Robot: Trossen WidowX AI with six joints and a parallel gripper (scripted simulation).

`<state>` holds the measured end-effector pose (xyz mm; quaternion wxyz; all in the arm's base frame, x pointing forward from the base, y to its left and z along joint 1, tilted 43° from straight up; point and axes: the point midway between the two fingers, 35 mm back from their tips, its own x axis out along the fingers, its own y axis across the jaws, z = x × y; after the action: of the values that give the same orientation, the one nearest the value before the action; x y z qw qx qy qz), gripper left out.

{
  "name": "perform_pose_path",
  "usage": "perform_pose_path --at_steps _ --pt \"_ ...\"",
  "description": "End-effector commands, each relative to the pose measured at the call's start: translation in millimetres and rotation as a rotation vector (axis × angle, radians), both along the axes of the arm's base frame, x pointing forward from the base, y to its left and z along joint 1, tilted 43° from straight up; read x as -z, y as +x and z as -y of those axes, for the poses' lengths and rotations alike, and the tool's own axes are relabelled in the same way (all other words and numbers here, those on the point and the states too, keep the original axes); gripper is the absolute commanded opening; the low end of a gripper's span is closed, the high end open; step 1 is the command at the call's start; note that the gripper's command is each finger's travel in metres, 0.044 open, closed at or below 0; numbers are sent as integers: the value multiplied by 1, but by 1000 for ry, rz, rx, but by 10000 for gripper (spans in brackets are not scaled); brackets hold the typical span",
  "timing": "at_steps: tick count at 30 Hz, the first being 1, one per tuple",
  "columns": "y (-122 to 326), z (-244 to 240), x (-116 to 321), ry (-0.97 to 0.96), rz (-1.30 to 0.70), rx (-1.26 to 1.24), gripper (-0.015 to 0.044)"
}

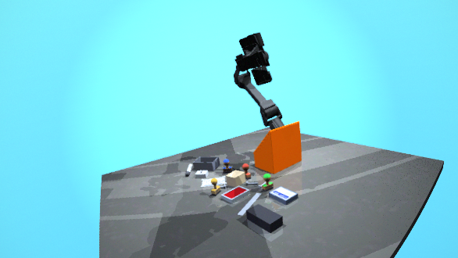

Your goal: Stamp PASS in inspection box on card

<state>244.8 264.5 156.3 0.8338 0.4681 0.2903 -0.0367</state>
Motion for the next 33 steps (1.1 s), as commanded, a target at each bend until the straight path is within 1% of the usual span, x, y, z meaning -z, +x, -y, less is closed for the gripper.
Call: perform_pose_path --at_steps 1,6,10,16,18,20,33 --pt "22 26 67 -336 -144 -10 225" --pt "33 69 134 -649 -350 -37 225" --pt "30 111 182 -866 -559 -83 225" --pt "0 182 240 -1113 -941 -201 225" --pt "-15 204 254 -1167 -1084 -256 225" --pt "-27 218 262 -1194 -1177 -295 225" --pt "-25 222 262 -1197 -1192 -301 225"
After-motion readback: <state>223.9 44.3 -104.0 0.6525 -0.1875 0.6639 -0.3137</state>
